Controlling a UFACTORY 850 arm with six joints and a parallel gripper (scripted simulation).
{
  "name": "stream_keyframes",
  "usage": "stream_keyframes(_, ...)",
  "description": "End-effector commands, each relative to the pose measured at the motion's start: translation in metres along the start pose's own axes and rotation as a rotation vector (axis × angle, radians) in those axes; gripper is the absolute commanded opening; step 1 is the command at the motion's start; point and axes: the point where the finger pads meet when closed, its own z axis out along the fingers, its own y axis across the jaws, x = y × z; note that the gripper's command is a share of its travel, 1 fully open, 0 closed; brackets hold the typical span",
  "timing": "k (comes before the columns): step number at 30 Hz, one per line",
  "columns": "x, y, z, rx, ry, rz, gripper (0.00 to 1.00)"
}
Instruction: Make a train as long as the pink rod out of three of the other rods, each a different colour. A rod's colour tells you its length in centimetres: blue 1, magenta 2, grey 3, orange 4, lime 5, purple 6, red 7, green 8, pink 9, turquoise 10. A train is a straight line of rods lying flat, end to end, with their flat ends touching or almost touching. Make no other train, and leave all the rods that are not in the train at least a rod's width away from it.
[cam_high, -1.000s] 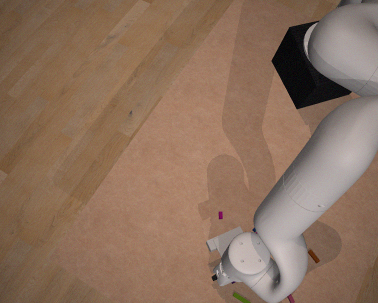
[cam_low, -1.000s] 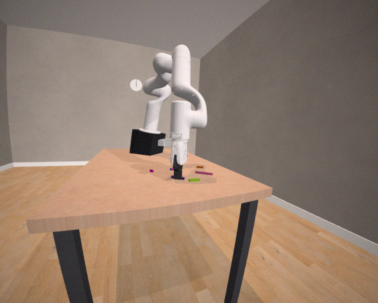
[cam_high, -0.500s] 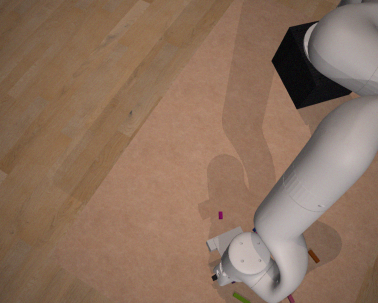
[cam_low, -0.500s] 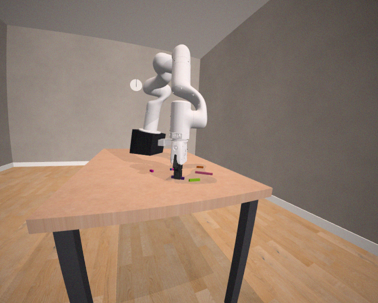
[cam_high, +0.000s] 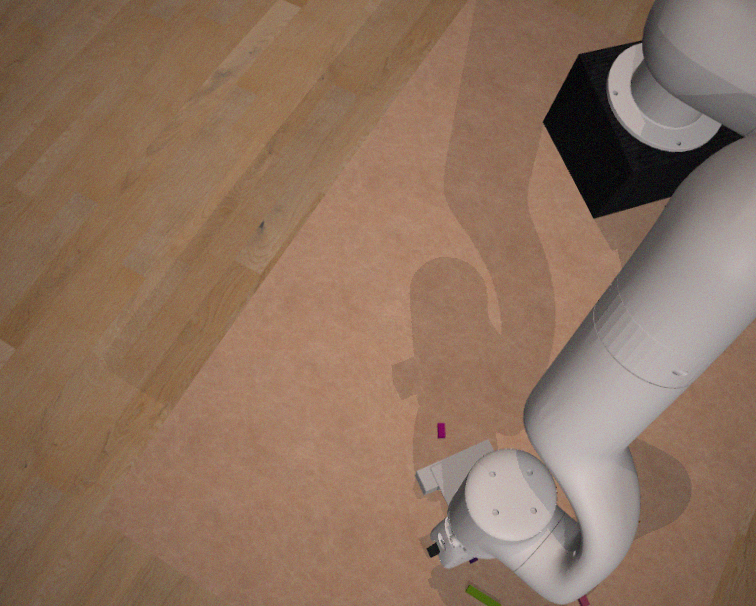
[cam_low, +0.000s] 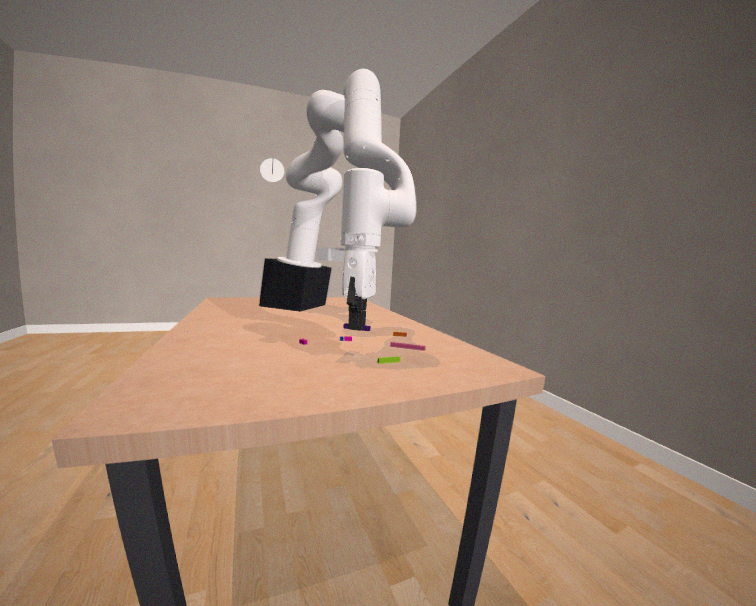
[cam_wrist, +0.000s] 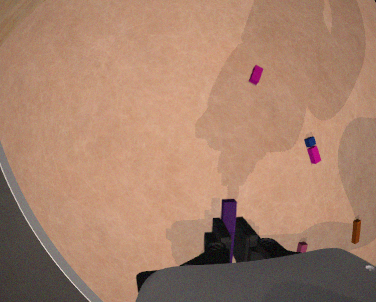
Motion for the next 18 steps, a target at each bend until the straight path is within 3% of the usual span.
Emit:
stream_keyframes(1, 0.000, 0.000, -0.028, 0.002, -0.001, 0.000, 0.04)
stream_keyframes(15, 0.000, 0.001, -0.035, 0.001, -0.001, -0.002, 0.04)
stream_keyframes(18, -0.001, 0.030, -0.034, -0.002, -0.007, -0.085, 0.04)
